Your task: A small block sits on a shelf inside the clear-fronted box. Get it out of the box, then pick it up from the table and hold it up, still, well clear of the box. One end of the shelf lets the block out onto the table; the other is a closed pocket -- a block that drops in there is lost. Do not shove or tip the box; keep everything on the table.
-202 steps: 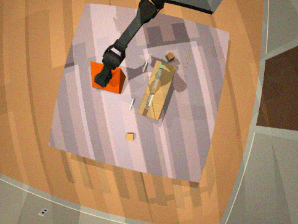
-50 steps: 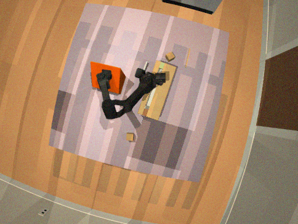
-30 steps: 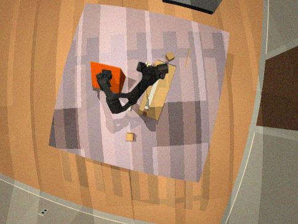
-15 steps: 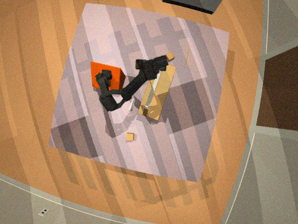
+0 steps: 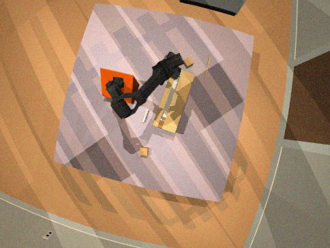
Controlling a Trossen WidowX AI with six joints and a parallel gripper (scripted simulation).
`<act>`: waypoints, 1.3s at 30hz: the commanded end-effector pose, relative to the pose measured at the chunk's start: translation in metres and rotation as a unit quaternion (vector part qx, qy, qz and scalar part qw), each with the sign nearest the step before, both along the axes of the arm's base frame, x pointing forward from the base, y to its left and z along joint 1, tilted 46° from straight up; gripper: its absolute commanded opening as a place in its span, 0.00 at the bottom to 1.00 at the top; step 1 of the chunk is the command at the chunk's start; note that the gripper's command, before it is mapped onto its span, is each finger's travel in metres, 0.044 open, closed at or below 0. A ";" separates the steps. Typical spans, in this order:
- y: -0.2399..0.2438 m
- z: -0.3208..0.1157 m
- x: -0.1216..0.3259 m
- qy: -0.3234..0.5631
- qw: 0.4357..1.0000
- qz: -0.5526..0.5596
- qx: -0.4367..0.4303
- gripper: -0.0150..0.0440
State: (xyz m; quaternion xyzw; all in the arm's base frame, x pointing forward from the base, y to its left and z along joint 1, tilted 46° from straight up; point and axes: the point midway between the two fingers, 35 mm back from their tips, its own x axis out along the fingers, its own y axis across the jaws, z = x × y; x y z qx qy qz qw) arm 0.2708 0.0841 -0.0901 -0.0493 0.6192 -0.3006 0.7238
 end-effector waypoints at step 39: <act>0.028 -0.012 -0.021 0.629 -0.145 0.742 -0.181 0.74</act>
